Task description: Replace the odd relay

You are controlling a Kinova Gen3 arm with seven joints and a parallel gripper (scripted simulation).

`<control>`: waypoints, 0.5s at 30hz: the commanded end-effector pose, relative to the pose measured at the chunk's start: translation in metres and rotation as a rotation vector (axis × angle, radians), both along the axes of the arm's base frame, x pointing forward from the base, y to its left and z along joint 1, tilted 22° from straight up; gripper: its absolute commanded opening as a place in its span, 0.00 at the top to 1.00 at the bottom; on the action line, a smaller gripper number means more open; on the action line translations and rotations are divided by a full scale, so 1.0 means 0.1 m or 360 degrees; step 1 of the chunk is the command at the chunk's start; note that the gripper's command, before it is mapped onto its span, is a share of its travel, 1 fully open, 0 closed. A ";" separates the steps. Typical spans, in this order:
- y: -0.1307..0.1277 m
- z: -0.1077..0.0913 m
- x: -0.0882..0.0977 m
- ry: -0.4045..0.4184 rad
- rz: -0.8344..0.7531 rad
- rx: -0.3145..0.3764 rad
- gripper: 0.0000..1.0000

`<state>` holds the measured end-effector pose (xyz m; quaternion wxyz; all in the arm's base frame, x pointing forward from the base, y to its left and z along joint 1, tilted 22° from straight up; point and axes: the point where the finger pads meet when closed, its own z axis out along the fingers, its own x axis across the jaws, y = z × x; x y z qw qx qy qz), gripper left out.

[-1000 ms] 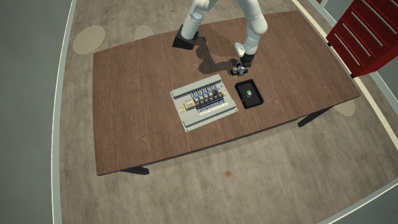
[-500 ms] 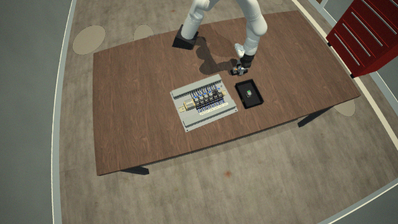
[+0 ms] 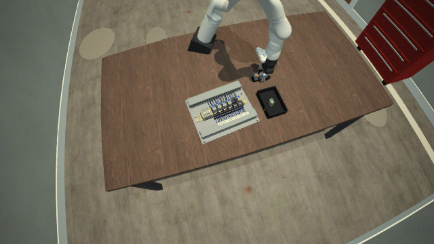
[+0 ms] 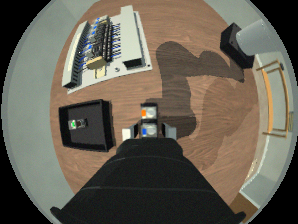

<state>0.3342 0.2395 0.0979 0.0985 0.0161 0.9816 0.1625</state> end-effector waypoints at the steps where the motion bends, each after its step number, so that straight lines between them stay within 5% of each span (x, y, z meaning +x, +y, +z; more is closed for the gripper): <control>1: 0.00 0.01 0.00 -0.0002 0.0000 0.0000 0.00; 15: 0.00 0.02 -0.01 -0.0001 0.0004 0.0001 0.00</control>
